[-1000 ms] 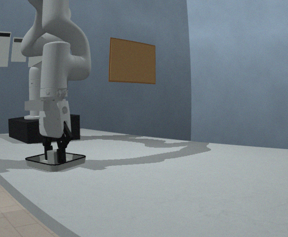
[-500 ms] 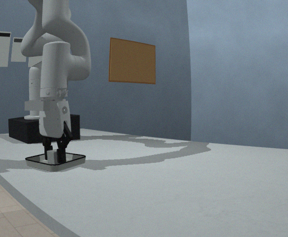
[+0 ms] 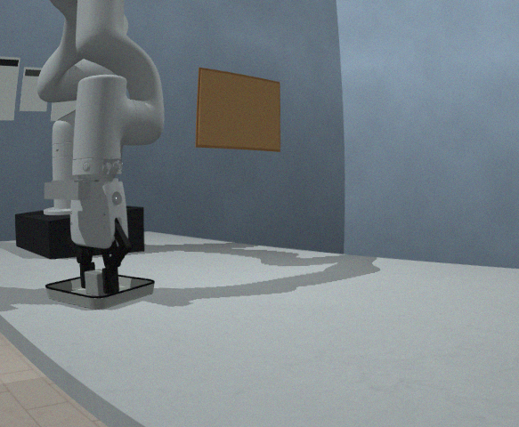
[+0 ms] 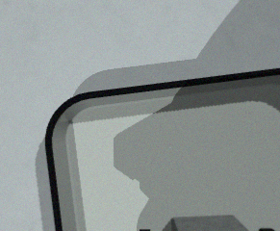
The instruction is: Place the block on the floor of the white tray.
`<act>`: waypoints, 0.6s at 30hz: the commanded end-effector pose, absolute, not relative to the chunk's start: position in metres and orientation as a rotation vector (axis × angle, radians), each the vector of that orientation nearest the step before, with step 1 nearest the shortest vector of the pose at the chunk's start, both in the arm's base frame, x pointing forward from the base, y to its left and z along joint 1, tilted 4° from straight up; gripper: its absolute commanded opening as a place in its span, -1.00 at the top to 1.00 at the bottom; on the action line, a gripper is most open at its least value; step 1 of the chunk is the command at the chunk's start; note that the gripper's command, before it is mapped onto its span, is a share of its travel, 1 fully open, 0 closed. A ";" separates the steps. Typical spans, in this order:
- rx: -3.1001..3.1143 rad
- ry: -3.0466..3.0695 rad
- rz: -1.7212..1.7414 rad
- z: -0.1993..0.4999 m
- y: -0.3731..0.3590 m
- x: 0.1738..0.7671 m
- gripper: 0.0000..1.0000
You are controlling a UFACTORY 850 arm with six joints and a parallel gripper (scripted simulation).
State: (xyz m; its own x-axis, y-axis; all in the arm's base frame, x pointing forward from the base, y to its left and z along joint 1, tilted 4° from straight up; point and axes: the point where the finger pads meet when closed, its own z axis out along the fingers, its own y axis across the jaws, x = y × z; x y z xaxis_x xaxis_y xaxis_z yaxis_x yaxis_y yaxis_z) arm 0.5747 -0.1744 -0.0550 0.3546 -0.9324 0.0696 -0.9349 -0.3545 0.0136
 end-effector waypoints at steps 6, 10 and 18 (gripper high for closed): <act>2.544 -1.755 0.080 -0.051 -0.174 0.576 -0.09; 2.544 -1.755 0.080 -0.048 -0.174 0.576 -0.09; 2.544 -1.755 0.080 -0.026 -0.173 0.576 -0.09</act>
State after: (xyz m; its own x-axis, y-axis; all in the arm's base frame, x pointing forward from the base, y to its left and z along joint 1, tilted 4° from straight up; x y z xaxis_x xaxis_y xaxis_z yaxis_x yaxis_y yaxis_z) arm 0.5745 -0.1729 -0.0346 0.3546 -0.9324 0.0698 -0.9350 -0.3545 0.0136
